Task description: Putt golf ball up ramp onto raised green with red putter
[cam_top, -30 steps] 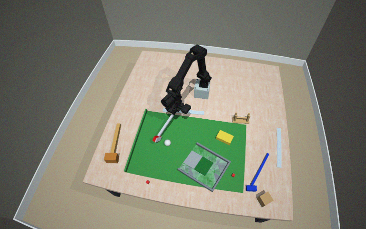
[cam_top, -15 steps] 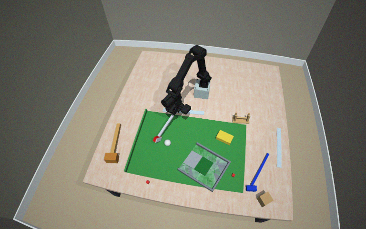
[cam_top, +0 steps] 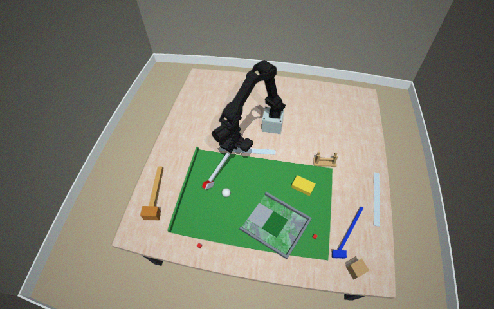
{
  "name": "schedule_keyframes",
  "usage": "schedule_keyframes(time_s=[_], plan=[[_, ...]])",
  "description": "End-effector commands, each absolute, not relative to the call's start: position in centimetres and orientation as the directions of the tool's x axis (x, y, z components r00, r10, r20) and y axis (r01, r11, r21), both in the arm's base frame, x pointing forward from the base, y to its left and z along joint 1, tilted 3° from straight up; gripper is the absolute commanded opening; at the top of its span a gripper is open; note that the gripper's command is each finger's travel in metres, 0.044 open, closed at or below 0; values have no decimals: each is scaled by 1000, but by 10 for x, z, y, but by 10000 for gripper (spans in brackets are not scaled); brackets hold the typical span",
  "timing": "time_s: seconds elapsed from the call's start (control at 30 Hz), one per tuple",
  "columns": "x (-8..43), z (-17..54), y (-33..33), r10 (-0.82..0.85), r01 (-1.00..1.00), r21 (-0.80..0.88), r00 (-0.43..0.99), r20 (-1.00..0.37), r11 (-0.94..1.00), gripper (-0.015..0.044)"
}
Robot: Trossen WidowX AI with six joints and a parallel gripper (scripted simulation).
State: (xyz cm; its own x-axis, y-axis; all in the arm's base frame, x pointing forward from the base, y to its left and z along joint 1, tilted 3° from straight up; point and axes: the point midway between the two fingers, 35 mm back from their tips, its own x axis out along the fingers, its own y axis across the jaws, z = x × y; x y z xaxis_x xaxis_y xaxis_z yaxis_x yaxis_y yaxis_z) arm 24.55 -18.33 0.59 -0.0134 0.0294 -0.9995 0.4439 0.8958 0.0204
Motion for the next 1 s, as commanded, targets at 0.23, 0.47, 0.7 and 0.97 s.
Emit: schedule_keyframes(time_s=[0.23,0.47,0.7,0.97], plan=[[297,9,-98,32,442,26,-6,-999,897,0],[309,12,-61,34,440,29,-4,-999,897,0],[310,45,-63,34,440,29,-4,-999,897,0],[307,62,-62,38,439,27,-17,-999,898,0]])
